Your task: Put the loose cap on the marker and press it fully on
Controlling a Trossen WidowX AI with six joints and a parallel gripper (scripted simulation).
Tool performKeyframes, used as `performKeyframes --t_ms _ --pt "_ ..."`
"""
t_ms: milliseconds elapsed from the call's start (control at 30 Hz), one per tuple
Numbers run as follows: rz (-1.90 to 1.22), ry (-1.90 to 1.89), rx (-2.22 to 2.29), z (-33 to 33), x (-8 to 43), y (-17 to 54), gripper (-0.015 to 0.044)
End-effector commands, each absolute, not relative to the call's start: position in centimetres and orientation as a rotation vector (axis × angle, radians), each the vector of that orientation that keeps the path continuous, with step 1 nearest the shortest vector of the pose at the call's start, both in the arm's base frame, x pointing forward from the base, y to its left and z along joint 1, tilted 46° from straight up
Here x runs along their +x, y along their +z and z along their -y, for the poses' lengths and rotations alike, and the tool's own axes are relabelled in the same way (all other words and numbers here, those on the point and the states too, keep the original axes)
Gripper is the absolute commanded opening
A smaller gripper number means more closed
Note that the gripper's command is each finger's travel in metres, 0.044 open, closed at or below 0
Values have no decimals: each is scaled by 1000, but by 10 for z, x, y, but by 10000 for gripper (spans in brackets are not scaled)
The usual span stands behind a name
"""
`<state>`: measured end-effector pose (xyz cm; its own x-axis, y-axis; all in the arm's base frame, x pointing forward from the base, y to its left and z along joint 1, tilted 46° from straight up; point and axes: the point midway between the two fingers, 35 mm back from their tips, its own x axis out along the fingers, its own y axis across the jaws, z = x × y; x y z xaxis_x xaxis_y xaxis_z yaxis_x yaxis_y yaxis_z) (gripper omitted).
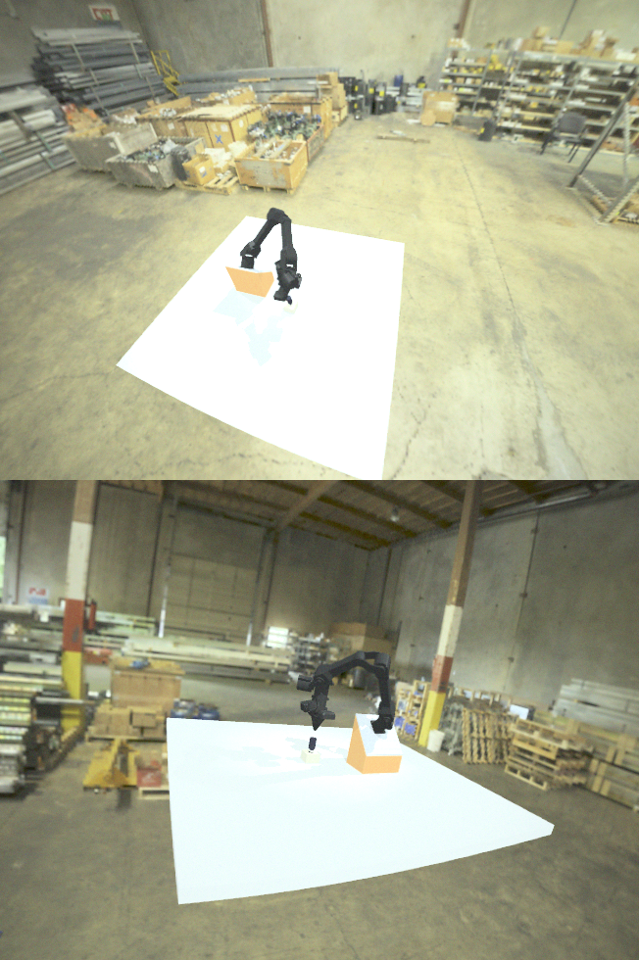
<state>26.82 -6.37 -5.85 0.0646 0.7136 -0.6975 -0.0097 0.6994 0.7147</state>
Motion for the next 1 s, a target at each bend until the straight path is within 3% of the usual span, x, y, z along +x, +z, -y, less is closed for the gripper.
performKeyframes --t_ms 0,967 --pt "-1450 545 702 63 268 -61 0" --pt "-1449 546 703 41 269 -82 0"
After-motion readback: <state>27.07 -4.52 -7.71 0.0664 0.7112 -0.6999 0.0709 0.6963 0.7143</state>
